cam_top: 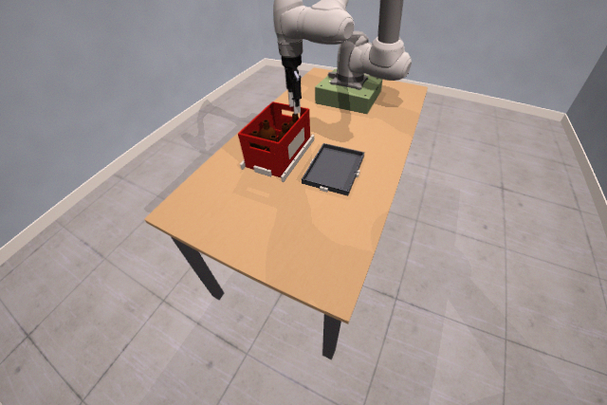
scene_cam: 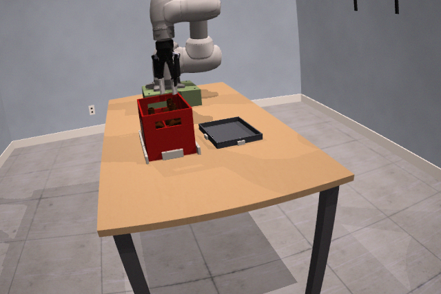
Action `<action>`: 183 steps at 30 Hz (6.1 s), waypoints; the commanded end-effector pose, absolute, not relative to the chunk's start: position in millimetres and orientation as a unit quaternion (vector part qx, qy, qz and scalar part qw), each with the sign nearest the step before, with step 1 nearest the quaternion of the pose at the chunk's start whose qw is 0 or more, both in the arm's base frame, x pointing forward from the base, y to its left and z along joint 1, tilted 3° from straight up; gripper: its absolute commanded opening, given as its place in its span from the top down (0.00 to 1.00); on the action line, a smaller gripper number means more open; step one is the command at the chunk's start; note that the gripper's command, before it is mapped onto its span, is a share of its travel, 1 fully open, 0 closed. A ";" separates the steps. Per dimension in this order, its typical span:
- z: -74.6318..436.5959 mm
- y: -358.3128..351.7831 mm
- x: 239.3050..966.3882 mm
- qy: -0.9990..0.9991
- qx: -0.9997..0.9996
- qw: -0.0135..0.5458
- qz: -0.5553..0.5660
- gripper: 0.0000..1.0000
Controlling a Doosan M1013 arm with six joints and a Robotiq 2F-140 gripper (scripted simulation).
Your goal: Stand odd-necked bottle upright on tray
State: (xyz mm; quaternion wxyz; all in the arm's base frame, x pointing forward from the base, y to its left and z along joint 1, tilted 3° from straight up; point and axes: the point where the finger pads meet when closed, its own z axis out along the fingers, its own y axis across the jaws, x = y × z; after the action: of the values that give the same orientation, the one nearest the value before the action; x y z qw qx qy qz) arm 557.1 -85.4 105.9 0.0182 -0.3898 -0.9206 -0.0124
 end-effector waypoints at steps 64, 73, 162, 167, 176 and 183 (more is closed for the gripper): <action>79.6 -81.0 556.4 -0.920 -0.391 0.019 -0.014 0.62; 70.7 -80.6 556.2 -0.920 -0.391 0.019 -0.014 0.62; 59.7 -80.2 556.0 -0.920 -0.391 0.019 -0.014 1.00; 59.7 -80.2 556.0 -0.920 -0.391 0.019 -0.014 1.00; 59.7 -80.2 556.0 -0.920 -0.391 0.019 -0.014 1.00; 59.7 -80.2 556.0 -0.920 -0.391 0.019 -0.014 1.00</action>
State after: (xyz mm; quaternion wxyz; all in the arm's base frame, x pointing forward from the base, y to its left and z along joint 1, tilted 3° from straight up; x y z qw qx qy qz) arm 556.3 -84.1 62.5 0.0175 -0.3901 -0.9206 -0.0118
